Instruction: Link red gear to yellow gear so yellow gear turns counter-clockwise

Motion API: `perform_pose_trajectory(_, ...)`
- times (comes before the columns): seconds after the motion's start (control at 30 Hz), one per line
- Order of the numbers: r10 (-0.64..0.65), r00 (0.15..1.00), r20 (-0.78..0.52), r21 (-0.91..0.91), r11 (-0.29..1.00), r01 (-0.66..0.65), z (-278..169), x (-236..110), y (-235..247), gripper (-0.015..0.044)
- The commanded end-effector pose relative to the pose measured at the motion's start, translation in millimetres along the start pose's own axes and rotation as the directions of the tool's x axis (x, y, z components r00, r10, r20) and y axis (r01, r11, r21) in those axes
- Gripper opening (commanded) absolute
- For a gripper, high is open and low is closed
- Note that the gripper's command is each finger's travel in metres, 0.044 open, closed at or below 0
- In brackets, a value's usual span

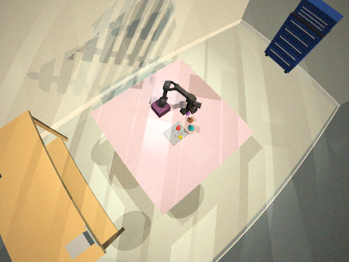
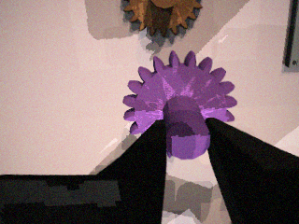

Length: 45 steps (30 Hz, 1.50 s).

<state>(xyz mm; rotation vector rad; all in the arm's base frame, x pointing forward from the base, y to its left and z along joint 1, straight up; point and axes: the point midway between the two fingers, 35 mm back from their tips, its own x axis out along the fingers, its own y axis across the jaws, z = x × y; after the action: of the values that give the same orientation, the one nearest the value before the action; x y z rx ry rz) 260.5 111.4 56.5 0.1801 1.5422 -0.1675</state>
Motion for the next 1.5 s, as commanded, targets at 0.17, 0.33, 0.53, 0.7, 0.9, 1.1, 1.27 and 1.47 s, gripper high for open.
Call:
perform_pose_trajectory(0.17,0.007,1.0,0.008,-0.004,1.0,-0.007,0.6,-28.4,-1.9,0.0)
perform_pose_trajectory(0.33,0.007,1.0,0.008,-0.004,1.0,-0.007,-0.9,-43.8,-4.4,0.0)
perform_pose_trajectory(0.53,0.007,1.0,0.008,-0.004,1.0,-0.007,-3.7,-62.3,-8.1,0.0)
perform_pose_trajectory(0.7,0.006,1.0,0.008,-0.004,1.0,-0.006,-4.9,-69.7,-10.0,0.0)
perform_pose_trajectory(0.9,0.006,1.0,0.008,-0.004,1.0,-0.006,4.9,-65.3,-16.5,0.0)
perform_pose_trajectory(1.1,0.004,1.0,0.009,-0.005,1.0,-0.004,15.0,-60.4,-24.2,0.0)
perform_pose_trajectory(1.27,0.002,1.0,0.008,-0.002,1.0,-0.002,22.8,-56.2,-31.7,0.0)
perform_pose_trajectory(1.47,-0.004,1.0,0.004,0.006,1.0,0.004,31.1,-50.9,-42.2,0.0)
